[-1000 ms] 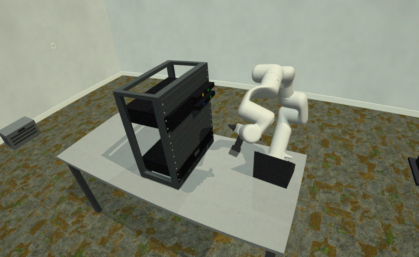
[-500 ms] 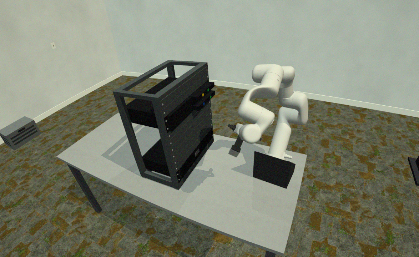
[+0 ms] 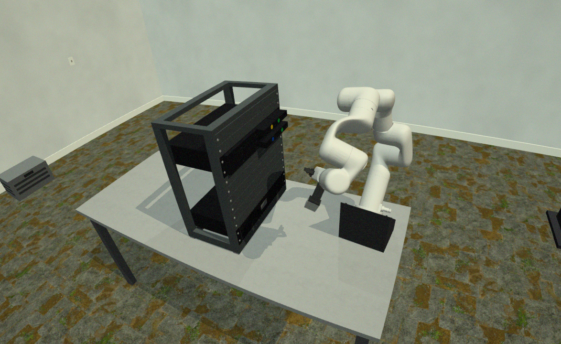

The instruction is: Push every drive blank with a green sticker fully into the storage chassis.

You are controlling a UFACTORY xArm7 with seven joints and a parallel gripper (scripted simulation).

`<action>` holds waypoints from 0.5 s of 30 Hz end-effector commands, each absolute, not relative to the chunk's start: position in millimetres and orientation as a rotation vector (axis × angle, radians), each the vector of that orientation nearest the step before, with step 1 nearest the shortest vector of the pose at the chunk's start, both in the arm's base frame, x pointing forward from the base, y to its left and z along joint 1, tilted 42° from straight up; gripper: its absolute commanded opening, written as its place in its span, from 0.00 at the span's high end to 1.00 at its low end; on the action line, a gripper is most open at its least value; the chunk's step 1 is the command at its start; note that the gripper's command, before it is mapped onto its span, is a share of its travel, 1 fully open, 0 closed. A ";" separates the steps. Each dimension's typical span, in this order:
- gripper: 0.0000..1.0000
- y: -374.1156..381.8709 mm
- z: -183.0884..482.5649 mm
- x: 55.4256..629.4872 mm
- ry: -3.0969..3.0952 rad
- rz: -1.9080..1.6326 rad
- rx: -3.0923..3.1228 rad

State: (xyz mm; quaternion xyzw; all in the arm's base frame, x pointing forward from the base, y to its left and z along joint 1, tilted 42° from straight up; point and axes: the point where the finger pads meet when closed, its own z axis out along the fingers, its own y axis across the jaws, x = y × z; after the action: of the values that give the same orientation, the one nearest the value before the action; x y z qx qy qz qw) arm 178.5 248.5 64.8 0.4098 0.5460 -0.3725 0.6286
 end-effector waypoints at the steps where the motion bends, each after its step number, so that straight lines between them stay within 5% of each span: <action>1: 0.00 250.0 61.7 182.4 1.259 -0.832 0.928; 15: 0.00 253.9 42.4 205.1 1.298 -0.727 0.835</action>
State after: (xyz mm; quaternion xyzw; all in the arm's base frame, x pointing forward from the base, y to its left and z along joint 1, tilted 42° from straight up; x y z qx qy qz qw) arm 198.9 251.6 46.9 0.3781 0.5668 -0.3337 0.6515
